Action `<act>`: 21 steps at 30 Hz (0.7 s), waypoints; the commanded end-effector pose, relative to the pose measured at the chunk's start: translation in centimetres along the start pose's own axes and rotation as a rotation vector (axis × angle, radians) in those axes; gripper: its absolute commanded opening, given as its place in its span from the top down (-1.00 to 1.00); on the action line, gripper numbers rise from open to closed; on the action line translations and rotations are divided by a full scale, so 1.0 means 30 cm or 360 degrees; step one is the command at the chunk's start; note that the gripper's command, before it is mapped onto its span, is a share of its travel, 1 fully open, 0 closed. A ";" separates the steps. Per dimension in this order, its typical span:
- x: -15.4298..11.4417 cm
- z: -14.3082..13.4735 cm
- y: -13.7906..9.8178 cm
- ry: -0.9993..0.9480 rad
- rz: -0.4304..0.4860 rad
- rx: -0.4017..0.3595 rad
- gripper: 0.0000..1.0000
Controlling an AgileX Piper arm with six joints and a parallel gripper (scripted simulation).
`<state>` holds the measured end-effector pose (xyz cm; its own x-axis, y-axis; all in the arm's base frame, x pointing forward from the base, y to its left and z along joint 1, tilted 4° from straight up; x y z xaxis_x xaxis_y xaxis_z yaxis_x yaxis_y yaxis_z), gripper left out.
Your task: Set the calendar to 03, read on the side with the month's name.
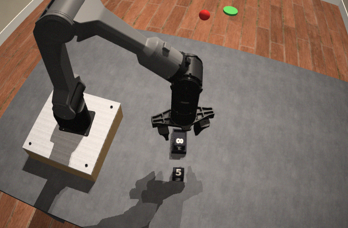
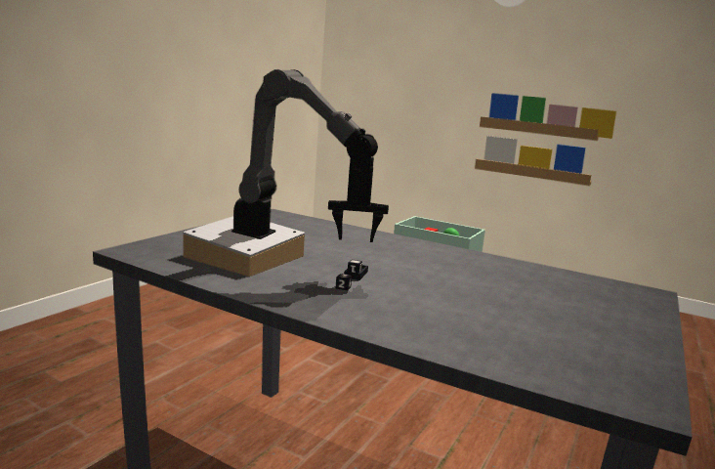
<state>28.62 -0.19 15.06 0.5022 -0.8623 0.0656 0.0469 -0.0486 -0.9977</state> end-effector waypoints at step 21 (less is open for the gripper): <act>-0.046 0.015 -0.001 0.0397 -0.0018 -0.0001 -0.19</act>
<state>28.35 1.25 14.96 0.2709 -0.9601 0.0692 0.0475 -0.0585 -0.9972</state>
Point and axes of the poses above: the point where the finger pads meet when closed, its own y axis out along the fingers, its own z axis across the jaws, x = y × z, the point moved 10 cm from there along -y, back along the fingers, and after that the axes turned 10 degrees about -y, right-handed, at the moved point
